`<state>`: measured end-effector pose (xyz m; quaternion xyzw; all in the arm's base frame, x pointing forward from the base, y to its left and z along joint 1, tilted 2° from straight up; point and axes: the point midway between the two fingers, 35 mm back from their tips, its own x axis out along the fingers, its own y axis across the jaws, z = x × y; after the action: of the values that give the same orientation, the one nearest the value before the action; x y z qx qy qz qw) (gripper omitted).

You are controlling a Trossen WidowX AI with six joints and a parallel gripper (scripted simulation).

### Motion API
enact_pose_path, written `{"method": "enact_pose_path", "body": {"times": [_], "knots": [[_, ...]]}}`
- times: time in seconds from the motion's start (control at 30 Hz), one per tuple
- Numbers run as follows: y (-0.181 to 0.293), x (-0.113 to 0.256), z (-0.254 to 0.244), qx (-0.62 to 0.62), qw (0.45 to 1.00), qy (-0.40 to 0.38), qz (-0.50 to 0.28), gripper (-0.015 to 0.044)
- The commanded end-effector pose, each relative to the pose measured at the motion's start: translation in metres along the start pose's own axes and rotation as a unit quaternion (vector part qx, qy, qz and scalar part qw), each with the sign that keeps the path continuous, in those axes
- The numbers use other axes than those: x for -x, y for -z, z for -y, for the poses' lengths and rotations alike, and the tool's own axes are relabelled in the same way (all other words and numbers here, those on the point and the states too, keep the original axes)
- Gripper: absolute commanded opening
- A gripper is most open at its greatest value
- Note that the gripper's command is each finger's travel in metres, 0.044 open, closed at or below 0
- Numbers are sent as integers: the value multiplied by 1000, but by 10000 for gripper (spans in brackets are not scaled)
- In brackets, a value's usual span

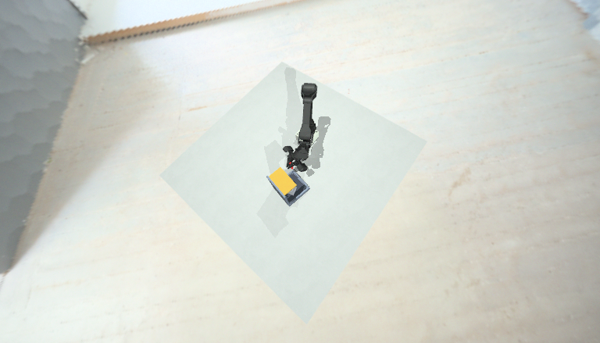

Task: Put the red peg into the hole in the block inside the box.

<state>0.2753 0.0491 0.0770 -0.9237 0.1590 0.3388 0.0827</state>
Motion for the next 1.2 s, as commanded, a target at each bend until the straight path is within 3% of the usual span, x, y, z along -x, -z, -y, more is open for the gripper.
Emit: {"method": "enact_pose_path", "body": {"times": [0.0,1.17], "knots": [[2,-2,6,0,1000,-1,-1,0],[2,-15,65,1,1000,3,-5,0]]}}
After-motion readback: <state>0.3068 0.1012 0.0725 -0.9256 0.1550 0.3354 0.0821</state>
